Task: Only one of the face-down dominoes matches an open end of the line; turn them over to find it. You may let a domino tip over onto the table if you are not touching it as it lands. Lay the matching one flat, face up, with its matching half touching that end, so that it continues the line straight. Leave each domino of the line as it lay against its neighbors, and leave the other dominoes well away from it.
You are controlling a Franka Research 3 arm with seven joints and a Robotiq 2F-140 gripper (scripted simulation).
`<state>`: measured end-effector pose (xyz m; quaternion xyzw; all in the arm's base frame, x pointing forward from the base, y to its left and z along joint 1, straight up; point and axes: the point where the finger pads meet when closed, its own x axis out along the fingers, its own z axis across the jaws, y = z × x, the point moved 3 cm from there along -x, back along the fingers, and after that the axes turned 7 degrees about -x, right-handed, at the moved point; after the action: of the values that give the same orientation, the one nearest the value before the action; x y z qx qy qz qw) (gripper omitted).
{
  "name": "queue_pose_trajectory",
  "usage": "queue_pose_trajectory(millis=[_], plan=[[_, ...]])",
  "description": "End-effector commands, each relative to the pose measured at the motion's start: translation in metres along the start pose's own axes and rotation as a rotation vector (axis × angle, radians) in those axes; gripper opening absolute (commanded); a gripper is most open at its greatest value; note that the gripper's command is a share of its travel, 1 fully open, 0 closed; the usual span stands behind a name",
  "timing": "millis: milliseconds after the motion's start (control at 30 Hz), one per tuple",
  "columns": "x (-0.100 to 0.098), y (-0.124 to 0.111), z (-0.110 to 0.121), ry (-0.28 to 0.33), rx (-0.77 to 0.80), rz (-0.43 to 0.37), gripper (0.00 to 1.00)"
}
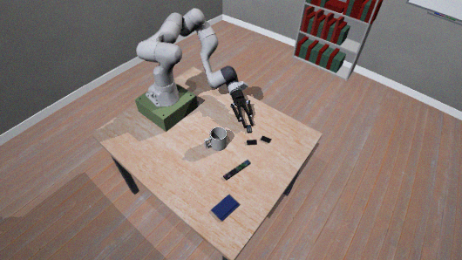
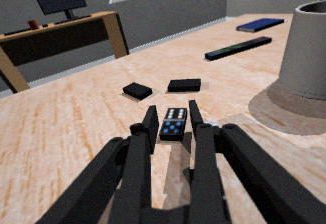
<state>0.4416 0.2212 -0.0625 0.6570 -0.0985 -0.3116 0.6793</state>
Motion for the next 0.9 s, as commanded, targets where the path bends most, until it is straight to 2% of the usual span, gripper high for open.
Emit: queue_pose_trajectory(millis=[0,200,467,867], plan=[[0.000,-0.001,0.000,0.000,0.003,0.000,0.34],[-0.002,0.000,0.000,0.000,0.003,0.000,0.34],[-0.014,0.004,0.000,0.000,0.003,0.000,0.34],[-0.051,0.017,0.002,0.000,0.003,0.000,0.34]])
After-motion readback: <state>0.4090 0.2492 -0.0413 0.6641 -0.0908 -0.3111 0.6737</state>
